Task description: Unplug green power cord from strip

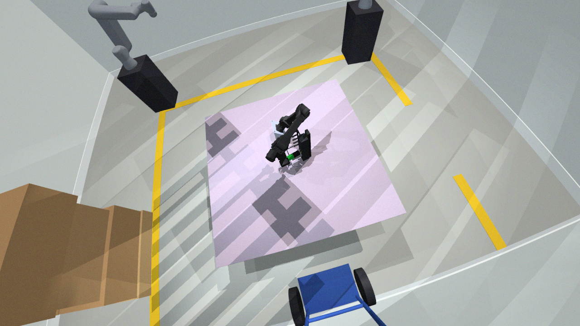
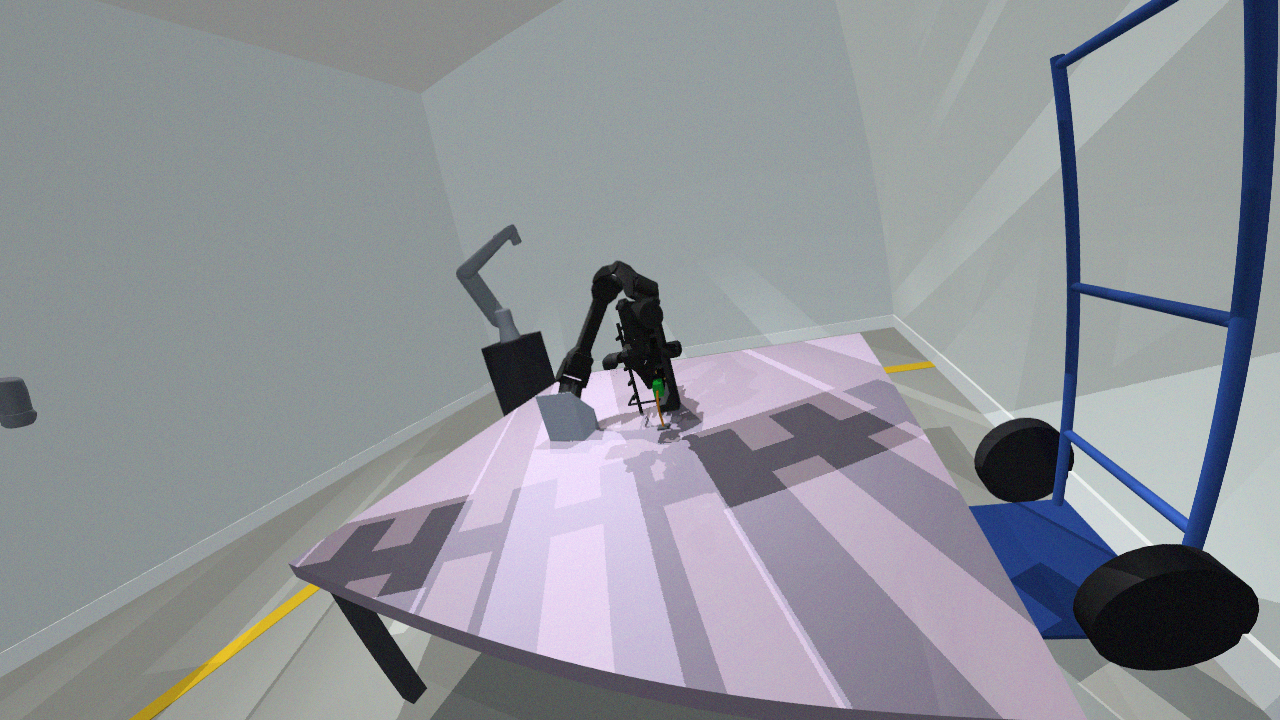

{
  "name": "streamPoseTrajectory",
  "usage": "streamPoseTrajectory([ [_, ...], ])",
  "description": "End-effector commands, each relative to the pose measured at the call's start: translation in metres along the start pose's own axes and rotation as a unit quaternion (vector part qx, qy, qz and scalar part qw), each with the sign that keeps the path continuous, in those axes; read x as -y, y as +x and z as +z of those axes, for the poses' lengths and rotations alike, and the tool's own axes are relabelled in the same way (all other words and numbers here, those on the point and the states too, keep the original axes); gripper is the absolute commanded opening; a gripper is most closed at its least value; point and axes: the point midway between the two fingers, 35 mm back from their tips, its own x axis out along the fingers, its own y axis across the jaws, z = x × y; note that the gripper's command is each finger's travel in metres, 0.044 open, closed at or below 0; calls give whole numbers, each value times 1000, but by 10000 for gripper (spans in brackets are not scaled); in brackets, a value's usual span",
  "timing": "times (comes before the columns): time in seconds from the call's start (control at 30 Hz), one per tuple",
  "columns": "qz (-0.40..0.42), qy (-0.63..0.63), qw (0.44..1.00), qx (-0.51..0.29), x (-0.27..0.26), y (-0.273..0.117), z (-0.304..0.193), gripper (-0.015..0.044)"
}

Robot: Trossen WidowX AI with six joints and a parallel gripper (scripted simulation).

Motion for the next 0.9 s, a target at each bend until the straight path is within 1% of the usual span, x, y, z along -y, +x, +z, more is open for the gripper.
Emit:
streamPoseTrajectory([
  [0.0, 2, -3, 1000, 3, 0, -2, 8, 0],
  [0.4, 2, -3, 1000, 2, -1, 0, 26, 0],
  [0.87, 2, -3, 1000, 2, -2, 0, 27, 0],
])
